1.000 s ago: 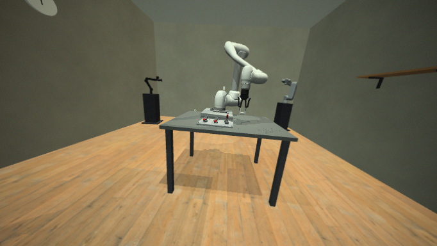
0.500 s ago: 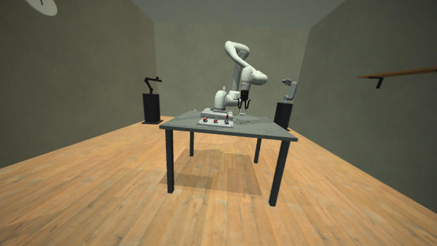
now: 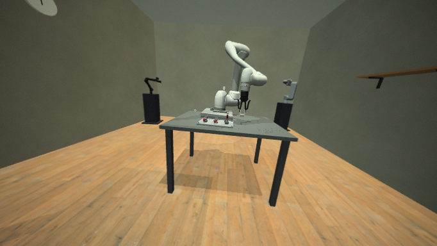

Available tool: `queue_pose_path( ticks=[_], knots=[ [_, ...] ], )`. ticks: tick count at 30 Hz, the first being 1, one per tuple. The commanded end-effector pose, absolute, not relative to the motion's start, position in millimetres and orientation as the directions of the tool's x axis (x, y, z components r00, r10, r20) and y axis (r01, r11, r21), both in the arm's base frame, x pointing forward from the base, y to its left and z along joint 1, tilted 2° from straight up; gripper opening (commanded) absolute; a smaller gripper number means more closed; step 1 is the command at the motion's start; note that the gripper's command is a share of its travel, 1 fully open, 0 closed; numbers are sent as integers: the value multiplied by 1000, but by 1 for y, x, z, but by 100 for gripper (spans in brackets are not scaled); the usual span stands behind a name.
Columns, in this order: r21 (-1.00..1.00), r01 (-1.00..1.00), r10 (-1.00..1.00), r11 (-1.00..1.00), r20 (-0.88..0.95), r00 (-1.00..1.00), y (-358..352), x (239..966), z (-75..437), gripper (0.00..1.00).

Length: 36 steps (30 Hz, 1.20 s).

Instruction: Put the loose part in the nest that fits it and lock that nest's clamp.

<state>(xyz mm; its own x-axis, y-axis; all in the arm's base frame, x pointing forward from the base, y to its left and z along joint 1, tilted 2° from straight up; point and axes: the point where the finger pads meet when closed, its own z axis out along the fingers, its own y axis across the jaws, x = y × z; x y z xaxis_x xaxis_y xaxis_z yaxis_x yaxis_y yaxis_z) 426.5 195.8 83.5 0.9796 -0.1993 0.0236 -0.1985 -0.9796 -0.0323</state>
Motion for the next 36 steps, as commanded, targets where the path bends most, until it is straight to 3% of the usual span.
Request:
queue_pose_path(
  ticks=[1,36],
  knots=[
    [-32,-199,-199,-980,24,980,196,426,83,10],
    [-32,-199,-199,-980,24,980,190,425,81,10]
  ],
)
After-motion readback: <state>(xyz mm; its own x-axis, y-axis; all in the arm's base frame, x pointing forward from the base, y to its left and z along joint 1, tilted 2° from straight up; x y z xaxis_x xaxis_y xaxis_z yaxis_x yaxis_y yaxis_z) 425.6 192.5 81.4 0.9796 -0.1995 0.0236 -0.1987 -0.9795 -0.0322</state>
